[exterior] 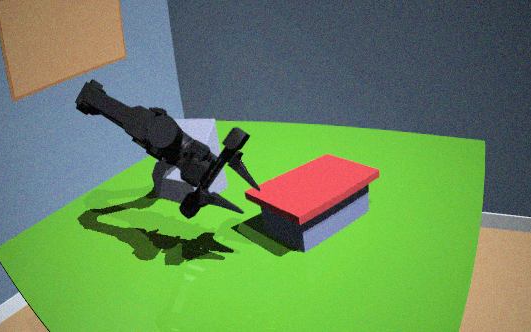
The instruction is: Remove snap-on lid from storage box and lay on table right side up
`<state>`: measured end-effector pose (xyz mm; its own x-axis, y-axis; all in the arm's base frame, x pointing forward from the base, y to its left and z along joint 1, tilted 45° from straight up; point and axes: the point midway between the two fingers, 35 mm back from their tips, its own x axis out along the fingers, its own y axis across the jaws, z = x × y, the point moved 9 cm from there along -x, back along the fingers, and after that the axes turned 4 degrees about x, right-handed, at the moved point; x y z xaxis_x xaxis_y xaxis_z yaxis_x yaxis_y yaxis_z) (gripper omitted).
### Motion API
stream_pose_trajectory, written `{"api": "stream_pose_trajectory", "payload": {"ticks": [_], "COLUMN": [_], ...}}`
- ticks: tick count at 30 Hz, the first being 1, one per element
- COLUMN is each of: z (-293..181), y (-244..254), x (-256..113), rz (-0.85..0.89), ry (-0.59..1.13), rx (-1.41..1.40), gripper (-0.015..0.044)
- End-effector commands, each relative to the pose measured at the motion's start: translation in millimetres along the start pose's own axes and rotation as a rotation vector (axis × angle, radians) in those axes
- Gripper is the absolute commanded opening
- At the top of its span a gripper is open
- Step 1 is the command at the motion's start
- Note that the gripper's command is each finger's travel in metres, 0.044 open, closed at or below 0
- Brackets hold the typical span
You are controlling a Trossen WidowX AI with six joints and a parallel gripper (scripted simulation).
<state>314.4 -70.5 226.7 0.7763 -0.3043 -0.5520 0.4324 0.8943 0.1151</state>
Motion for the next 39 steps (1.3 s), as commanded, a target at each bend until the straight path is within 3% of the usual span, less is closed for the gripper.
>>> {"api": "stream_pose_trajectory", "payload": {"ticks": [1, 11, 18, 24, 29, 39], "z": [-49, -126, -174, -210, -248, -253], "y": [45, 100, 124, 138, 147, 148], "x": [10, 6, -12, -28, -51, -54], "rz": [-0.066, -0.259, -0.285, -0.259, -0.12, -0.094], "ry": [0.114, 0.06, -0.035, -0.19, -0.396, -0.418], "rx": [0.178, 0.469, 0.607, 0.721, 0.855, 0.871], "gripper": [0.0235, 0.0235, 0.0235, 0.0235, 0.0235, 0.0235]}}
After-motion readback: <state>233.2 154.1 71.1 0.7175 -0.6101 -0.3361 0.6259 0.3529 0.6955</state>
